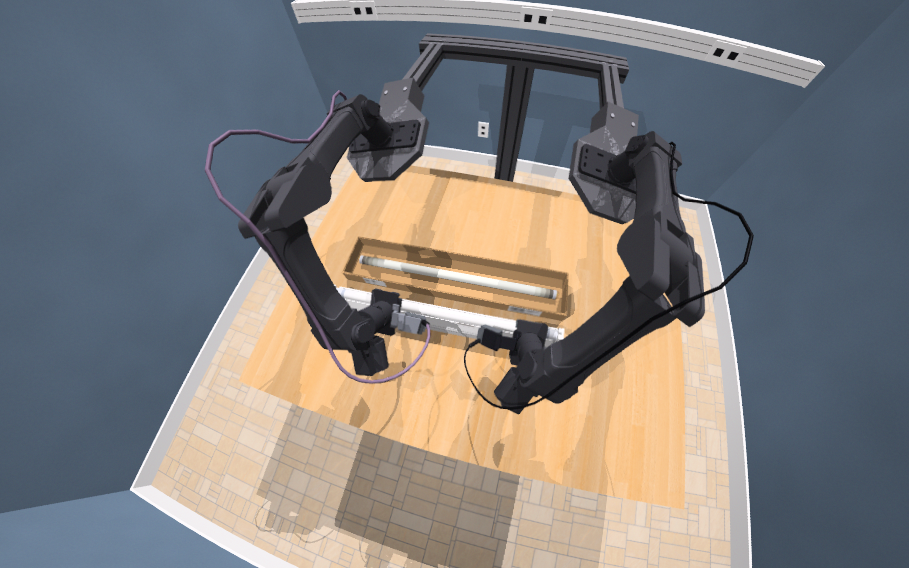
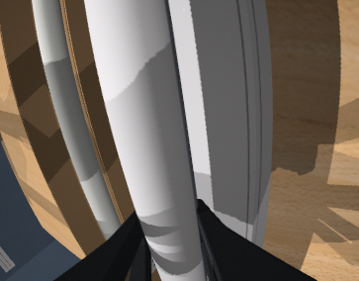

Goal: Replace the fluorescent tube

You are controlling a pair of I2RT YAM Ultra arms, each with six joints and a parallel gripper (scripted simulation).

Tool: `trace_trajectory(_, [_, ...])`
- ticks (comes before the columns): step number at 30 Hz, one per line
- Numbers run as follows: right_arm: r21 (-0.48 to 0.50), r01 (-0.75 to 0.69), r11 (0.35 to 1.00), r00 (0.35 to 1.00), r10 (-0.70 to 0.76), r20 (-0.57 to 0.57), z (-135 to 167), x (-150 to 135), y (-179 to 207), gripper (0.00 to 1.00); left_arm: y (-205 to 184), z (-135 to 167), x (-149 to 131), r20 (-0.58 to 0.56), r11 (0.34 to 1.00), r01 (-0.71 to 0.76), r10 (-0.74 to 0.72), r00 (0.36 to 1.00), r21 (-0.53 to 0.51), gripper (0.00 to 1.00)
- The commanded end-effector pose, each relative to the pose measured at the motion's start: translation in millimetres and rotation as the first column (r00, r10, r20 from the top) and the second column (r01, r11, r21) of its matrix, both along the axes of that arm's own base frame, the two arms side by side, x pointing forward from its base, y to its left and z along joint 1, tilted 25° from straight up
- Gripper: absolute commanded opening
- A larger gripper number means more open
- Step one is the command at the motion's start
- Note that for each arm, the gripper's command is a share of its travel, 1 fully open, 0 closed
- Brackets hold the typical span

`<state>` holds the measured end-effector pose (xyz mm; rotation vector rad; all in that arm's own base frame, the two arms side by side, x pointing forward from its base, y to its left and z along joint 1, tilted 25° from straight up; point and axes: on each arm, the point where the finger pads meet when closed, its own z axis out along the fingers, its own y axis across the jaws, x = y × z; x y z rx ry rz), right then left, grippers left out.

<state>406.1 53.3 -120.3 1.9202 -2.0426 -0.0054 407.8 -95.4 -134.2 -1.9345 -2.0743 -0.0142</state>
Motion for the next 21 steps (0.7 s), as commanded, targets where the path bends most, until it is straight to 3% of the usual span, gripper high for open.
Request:
trace_trajectory(1, [0.036,-0.005,0.999,0.994,0.001,0.112,16.2,31.4,12.7,0.11,-8.4,1.0,13.0,0.042,1.000,0.000,0.001,0.999,-0.023,0.49])
trace_trajectory(8, [0.036,-0.005,0.999,0.994,0.001,0.112,16.2,31.4,12.7,0.11,-7.2,-1.0,8.9,0.031,1.000,0.000,0.001,1.000,-0.020,0.49])
trace_trajectory(9, [0.036,-0.005,0.999,0.994,0.001,0.112,16.2,31.4,12.7,0.49,-7.2,-1.0,8.9,0.031,1.000,0.000,0.001,1.000,-0.020,0.49])
trace_trajectory(21, [0.036,-0.005,0.999,0.994,0.001,0.112,16.2,31.4,12.7,0.49,-7.2,-1.0,8.9,0.031,1.000,0.000,0.001,1.000,-0.020,0.49])
